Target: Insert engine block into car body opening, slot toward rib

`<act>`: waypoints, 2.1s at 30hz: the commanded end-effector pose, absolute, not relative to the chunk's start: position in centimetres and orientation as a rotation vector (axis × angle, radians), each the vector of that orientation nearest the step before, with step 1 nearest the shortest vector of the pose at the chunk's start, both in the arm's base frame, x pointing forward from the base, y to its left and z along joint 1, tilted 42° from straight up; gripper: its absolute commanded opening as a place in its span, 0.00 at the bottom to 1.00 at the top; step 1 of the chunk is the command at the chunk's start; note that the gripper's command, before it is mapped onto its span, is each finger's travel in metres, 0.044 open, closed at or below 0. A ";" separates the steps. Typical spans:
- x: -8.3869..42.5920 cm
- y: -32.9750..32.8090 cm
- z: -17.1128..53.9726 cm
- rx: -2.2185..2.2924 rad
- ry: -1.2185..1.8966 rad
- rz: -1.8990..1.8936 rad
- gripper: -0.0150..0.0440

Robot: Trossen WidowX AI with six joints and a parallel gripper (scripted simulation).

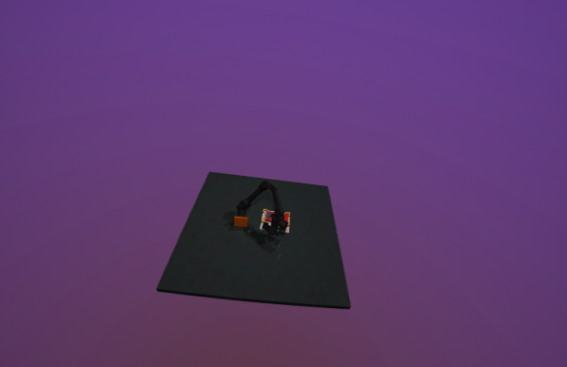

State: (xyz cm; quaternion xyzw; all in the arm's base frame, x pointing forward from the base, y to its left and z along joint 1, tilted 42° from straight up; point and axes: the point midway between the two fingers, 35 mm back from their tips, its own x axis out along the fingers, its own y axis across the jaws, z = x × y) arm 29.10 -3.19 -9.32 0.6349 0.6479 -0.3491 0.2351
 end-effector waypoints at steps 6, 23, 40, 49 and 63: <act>29.1 -3.1 -9.4 1.748 1.780 -0.960 0.60; 30.1 -5.5 -7.0 1.747 1.776 -0.963 0.25; 30.9 -8.9 -3.0 1.746 1.775 -0.965 0.25; 31.0 -10.6 -0.6 1.746 1.776 -0.964 0.25; 29.7 -10.1 -1.1 1.746 1.778 -0.964 0.25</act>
